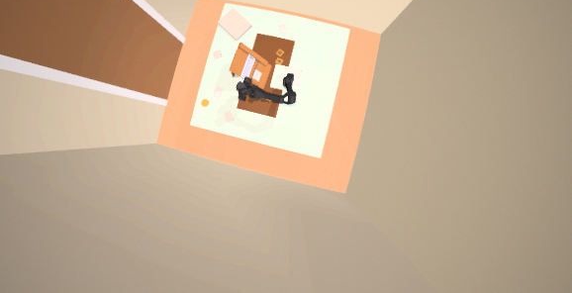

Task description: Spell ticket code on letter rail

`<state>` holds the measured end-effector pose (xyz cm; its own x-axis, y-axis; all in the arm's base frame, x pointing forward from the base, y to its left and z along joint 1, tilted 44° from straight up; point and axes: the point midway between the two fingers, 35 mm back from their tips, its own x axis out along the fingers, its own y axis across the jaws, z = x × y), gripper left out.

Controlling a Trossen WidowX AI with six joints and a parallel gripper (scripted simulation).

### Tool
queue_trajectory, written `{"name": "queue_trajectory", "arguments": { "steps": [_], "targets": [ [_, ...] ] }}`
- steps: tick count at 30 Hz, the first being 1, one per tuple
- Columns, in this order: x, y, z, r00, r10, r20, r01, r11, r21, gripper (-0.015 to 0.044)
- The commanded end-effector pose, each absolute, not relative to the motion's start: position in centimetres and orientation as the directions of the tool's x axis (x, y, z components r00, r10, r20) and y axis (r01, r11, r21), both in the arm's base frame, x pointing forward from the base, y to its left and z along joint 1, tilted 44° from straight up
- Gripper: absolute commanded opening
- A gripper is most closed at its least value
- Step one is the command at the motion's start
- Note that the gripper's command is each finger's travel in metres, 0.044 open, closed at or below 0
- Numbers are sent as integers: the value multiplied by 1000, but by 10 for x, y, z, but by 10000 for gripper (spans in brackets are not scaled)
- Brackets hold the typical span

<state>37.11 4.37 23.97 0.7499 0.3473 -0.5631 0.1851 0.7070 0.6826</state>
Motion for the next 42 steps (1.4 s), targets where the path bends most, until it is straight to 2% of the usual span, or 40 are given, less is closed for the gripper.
{"name": "queue_trajectory", "arguments": {
  "steps": [1, 42],
  "targets": [
    [372, 43, 240, 752, 342, -563, 191, 705, 683, 0],
    [367, 28, 226, 752, 341, -564, 192, 706, 682, 0]
  ]
}}
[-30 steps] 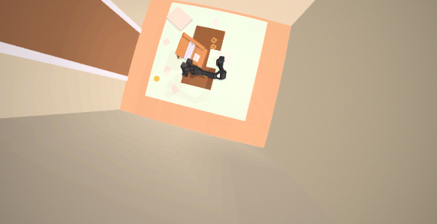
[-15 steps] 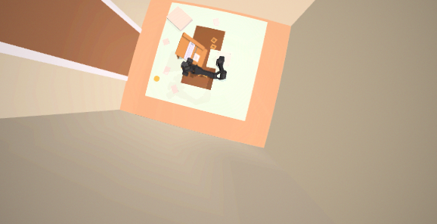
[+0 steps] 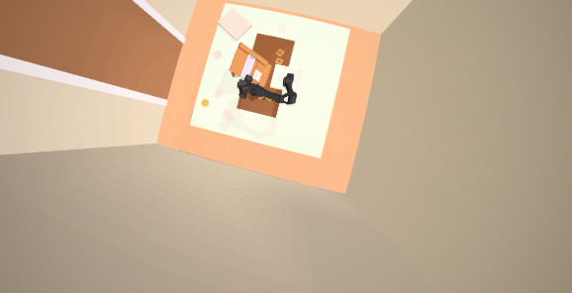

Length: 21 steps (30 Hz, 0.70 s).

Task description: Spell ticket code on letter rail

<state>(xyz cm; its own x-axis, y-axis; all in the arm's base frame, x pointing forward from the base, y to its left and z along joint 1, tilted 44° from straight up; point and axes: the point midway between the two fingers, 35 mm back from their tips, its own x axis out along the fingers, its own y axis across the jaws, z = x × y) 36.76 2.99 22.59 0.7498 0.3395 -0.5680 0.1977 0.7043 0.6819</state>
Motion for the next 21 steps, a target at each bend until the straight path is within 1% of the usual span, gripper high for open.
{"name": "queue_trajectory", "arguments": {
  "steps": [1, 21],
  "targets": [
    [367, 28, 225, 752, 341, -564, 192, 706, 682, 0],
    [366, 21, 218, 752, 341, -565, 192, 706, 682, 0]
  ]
}}
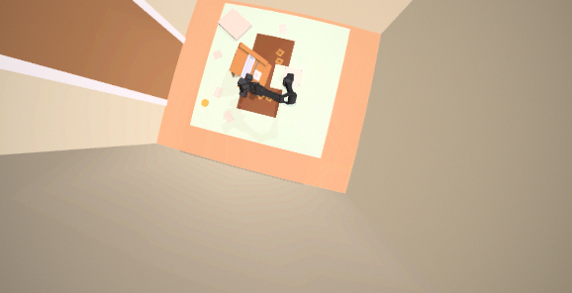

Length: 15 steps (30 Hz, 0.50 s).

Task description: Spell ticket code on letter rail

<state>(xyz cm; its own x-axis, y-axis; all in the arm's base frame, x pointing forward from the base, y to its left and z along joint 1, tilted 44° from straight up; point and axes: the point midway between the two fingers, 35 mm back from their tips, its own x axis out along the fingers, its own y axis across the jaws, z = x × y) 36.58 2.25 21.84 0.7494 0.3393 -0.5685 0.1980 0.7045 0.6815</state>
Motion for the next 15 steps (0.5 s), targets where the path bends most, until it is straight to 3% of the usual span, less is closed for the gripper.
{"name": "queue_trajectory", "arguments": {
  "steps": [1, 15],
  "targets": [
    [366, 21, 218, 752, 341, -565, 192, 706, 682, 0],
    [364, 16, 213, 751, 341, -565, 192, 706, 681, 0]
  ]
}}
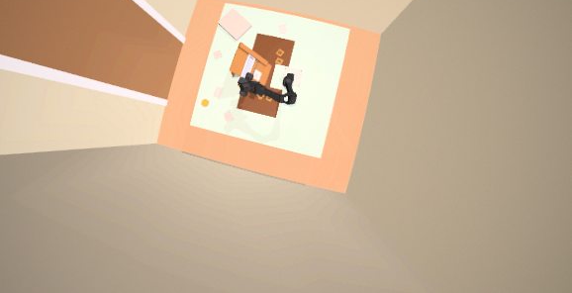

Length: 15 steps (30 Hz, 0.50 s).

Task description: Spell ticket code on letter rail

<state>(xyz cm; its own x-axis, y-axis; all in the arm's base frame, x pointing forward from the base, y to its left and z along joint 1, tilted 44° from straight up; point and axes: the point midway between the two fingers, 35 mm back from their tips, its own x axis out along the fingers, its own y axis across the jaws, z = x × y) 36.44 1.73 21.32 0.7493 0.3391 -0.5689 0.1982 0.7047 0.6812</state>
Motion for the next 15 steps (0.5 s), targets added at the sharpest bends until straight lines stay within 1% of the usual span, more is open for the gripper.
{"name": "queue_trajectory", "arguments": {
  "steps": [1, 15],
  "targets": [
    [364, 15, 213, 751, 341, -565, 192, 706, 681, 0],
    [363, 10, 208, 751, 340, -565, 192, 707, 681, 0]
  ]
}}
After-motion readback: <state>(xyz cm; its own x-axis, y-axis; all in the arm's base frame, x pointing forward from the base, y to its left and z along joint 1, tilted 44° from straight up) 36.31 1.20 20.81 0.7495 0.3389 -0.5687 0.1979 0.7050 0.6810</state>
